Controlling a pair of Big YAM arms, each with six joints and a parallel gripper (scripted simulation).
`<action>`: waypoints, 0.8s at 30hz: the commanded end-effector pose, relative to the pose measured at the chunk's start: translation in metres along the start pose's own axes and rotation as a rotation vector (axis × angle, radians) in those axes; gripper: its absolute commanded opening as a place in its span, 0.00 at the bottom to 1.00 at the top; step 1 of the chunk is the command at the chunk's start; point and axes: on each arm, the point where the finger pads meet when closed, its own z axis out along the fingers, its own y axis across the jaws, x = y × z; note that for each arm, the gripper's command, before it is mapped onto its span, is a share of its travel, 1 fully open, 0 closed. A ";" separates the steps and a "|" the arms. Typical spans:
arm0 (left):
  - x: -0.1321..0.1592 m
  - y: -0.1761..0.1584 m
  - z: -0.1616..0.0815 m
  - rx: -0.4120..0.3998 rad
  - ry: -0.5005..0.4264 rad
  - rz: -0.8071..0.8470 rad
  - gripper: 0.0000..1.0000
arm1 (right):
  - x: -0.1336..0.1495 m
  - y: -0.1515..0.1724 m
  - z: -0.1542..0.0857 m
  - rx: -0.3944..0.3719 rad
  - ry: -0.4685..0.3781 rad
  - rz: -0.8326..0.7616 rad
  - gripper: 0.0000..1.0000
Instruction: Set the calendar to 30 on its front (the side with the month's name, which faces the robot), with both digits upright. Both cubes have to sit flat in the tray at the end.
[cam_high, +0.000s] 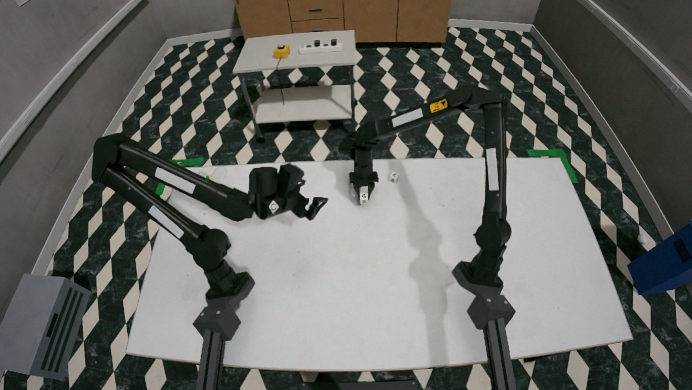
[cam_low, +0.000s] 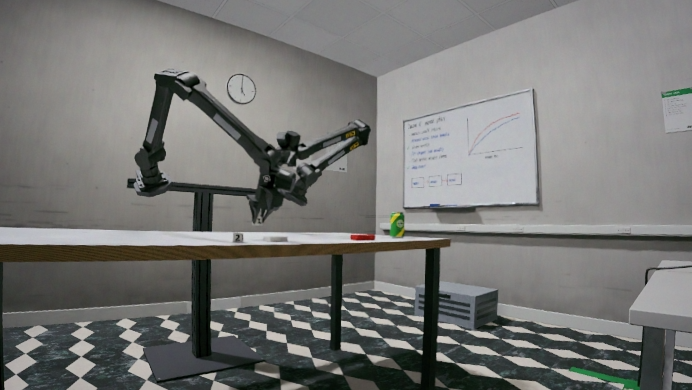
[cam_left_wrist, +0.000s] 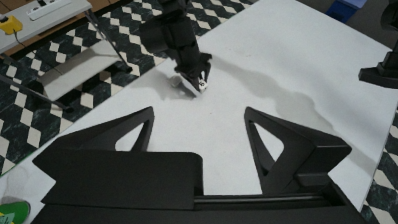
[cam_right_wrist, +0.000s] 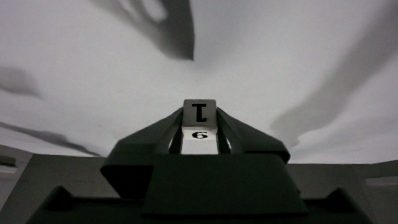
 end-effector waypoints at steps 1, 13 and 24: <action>0.000 0.000 0.002 -0.002 0.006 -0.007 1.00 | -0.014 -0.001 0.029 0.012 0.012 0.009 0.25; 0.000 0.000 0.002 -0.002 0.006 -0.007 1.00 | -0.032 -0.010 0.003 -0.071 -0.019 0.015 0.25; 0.000 0.000 0.002 -0.002 0.006 -0.007 1.00 | -0.038 0.022 0.009 -0.362 -0.159 -0.427 0.25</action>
